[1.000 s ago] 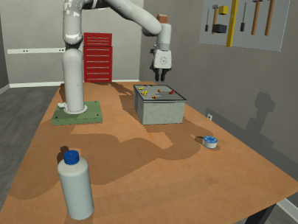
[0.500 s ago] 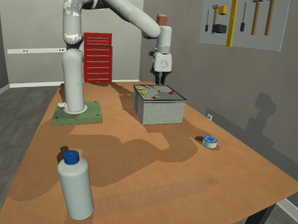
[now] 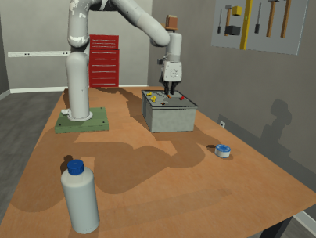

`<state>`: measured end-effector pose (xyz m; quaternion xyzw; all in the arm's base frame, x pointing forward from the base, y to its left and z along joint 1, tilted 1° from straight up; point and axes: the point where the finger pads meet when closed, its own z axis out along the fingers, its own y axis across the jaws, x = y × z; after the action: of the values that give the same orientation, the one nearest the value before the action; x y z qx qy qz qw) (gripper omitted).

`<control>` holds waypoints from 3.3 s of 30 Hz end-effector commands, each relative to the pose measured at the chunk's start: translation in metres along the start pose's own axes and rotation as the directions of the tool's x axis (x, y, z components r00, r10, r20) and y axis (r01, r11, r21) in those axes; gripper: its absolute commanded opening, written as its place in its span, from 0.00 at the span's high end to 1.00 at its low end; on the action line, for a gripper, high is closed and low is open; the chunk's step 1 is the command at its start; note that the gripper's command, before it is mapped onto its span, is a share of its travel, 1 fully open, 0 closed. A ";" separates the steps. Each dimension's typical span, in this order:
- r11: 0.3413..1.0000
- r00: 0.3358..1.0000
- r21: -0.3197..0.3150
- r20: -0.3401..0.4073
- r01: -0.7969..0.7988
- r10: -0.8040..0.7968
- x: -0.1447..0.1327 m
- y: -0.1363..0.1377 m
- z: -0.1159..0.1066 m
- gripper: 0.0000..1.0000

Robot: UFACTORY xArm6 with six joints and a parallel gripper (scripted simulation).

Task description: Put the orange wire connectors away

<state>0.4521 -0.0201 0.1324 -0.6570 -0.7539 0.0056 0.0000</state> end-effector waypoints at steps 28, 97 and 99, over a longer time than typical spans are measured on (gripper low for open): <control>1.000 1.000 -0.004 0.001 0.000 0.000 -0.001 0.003 0.016 0.73; 1.000 1.000 -0.004 0.001 0.000 0.000 0.000 0.002 -0.040 0.97; 1.000 1.000 -0.004 0.001 0.000 0.000 0.000 0.002 -0.046 0.97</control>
<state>0.4538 -0.0199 0.1631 -0.6570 -0.7539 0.0054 -0.0002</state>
